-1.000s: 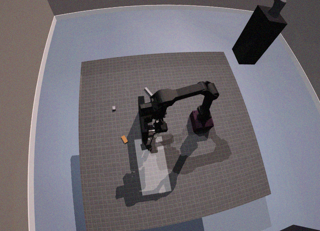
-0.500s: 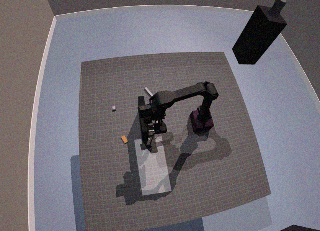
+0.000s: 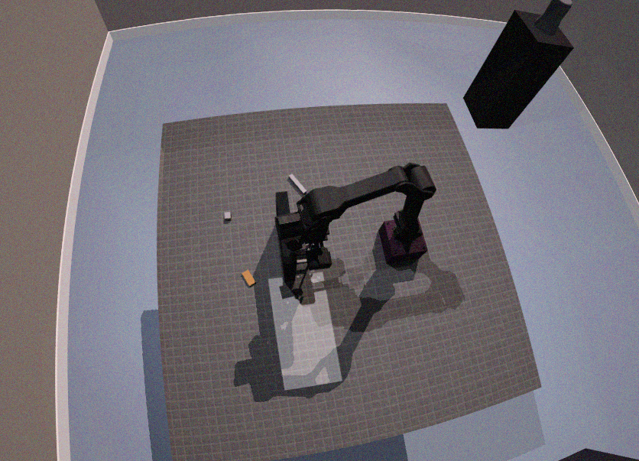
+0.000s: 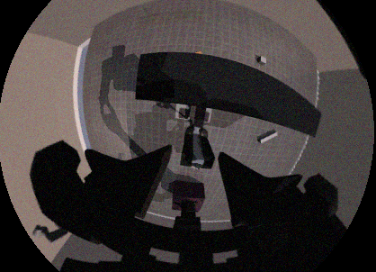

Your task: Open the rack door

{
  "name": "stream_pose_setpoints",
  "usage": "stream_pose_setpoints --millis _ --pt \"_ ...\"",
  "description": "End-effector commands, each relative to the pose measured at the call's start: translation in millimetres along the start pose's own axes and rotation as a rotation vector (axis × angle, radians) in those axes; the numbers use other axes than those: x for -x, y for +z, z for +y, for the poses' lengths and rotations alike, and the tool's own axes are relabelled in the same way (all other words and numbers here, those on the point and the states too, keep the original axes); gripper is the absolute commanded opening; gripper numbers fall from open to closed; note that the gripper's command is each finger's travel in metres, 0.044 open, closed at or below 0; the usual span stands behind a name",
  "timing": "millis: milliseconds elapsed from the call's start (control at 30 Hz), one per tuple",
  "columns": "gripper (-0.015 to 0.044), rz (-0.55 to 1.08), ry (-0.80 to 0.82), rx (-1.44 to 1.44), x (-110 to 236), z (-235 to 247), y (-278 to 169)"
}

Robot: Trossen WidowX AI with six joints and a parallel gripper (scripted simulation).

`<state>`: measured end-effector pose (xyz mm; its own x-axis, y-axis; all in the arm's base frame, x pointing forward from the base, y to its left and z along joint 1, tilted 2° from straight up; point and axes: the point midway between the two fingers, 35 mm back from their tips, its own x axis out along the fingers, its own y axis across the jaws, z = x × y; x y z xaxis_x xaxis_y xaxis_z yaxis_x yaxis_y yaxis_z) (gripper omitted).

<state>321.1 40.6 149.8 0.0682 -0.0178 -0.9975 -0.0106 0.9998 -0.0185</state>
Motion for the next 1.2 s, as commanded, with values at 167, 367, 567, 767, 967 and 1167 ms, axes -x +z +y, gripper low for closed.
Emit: stream_pose_setpoints --millis 167,367,567,767,967,1167 --pt "0.0289 0.006 -0.008 0.000 -18.0 -1.5 -2.1" --pt "0.0289 0.006 -0.008 0.000 -27.8 -1.7 -3.2" --pt "0.0237 0.006 -0.008 0.000 -31.8 -1.8 -3.7" --pt "0.0099 0.006 -0.008 0.000 -31.8 -1.8 -3.7" --pt "0.0059 0.006 -0.008 0.000 -31.8 -1.8 -3.7" --pt "0.0019 0.006 -0.008 0.000 -31.8 -1.8 -3.7"
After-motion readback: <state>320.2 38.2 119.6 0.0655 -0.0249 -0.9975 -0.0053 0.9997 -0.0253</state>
